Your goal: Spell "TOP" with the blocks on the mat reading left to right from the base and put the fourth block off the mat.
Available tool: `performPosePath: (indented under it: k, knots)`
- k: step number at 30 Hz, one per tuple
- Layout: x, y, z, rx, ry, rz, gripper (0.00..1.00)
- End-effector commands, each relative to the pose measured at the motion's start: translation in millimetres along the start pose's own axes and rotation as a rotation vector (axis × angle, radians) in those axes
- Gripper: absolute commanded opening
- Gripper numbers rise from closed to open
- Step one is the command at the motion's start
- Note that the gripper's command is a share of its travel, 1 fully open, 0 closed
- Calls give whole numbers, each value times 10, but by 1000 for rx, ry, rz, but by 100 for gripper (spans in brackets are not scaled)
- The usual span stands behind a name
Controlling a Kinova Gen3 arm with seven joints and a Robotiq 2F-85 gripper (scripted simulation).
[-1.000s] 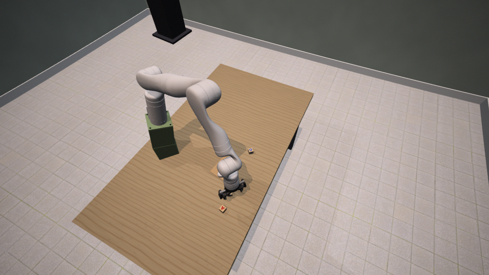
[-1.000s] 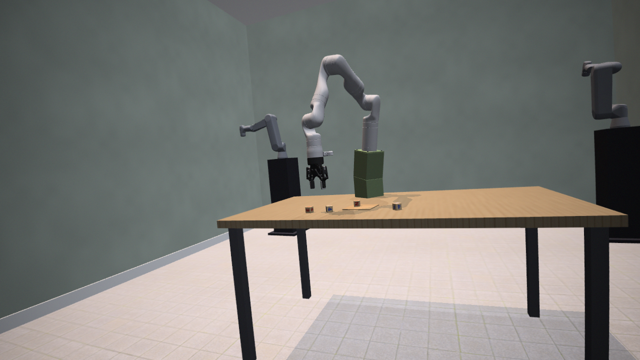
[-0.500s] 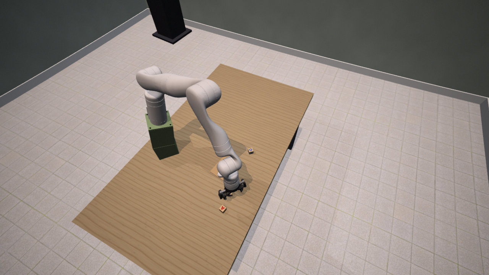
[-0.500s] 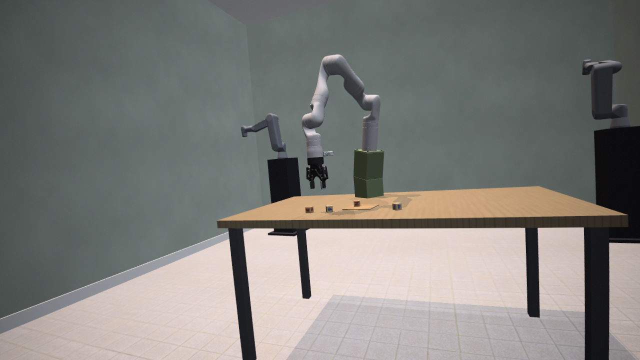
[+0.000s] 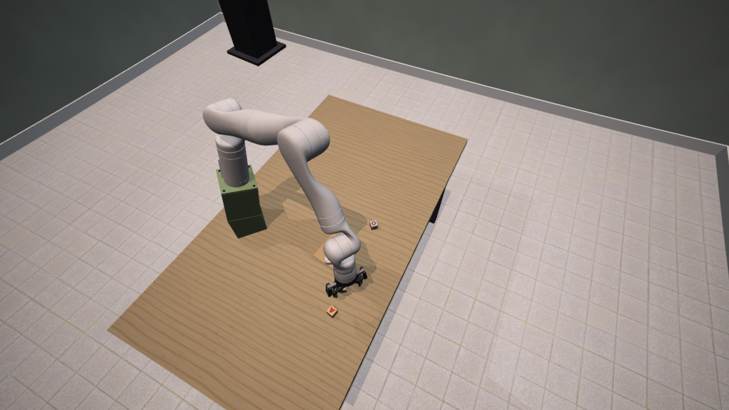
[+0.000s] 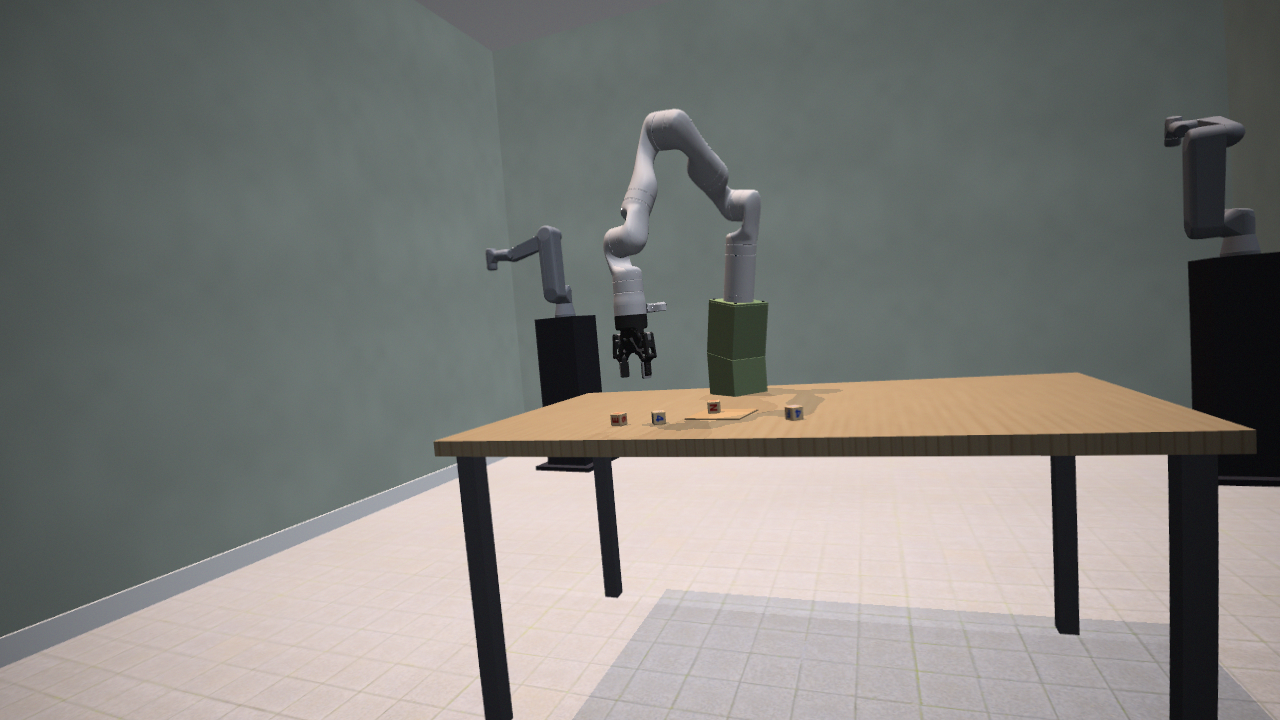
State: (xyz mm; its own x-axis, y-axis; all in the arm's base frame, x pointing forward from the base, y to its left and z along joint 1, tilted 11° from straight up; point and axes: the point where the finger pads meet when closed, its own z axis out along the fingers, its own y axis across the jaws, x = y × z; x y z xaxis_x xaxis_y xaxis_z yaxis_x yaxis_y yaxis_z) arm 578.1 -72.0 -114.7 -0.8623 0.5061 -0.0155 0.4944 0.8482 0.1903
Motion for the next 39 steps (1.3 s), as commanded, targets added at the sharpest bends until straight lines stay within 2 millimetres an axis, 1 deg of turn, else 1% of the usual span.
performPosePath:
  k: [1,9,10,14,15,21,22,29,30,38,39]
  knots:
    - [-10,3,-11,-1,-2,0,100]
    - [-16,-3,-11,-1,-2,0,100]
    - [-52,-35,-9,-1,-2,0,100]
    - [-52,-35,-9,-1,-2,0,100]
    - [-126,-106,-7,-2,-2,0,100]
    - [-126,-106,-7,-2,-2,0,100]
    - [-233,-213,-5,-2,-2,0,100]
    - [-233,-213,-5,-2,-2,0,100]
    - [-354,-347,-5,-2,-2,0,100]
    - [-354,-347,-5,-2,-2,0,100]
    - [-470,-487,-6,-2,-2,0,100]
